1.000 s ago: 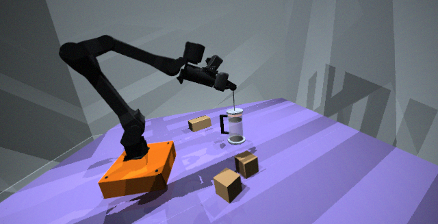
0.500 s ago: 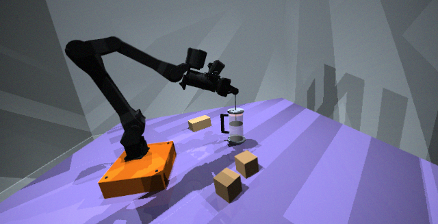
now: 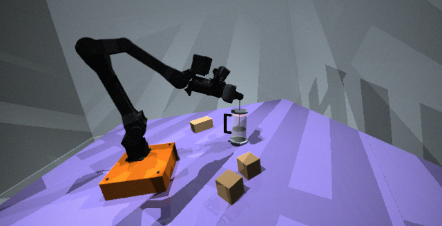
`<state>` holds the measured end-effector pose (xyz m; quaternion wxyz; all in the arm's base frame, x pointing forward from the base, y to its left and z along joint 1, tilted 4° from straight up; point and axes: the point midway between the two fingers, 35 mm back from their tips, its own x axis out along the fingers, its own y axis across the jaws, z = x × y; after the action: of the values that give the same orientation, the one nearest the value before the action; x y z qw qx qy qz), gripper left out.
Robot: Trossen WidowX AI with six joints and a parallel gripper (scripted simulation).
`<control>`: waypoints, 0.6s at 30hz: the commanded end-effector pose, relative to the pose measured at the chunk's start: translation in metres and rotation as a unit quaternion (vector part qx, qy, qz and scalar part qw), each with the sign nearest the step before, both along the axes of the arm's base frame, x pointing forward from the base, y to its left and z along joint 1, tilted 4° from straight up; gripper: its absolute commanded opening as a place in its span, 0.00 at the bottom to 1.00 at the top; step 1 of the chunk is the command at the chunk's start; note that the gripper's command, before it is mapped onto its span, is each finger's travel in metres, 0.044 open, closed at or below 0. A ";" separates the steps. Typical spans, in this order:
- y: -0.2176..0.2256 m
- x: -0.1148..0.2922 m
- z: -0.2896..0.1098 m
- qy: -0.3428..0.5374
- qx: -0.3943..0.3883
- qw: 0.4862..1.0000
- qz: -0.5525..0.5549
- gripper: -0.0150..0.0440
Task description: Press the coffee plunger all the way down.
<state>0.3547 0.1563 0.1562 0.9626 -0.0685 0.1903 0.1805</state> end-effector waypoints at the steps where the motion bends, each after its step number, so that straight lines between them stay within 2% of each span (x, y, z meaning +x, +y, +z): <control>1: -0.003 -0.002 -0.032 0.037 -0.020 0.999 0.000 0.45; 18: -0.001 0.004 -0.030 0.037 -0.020 0.999 0.000 0.45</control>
<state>0.3587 0.1566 0.1408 0.9587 -0.0726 0.2081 0.1799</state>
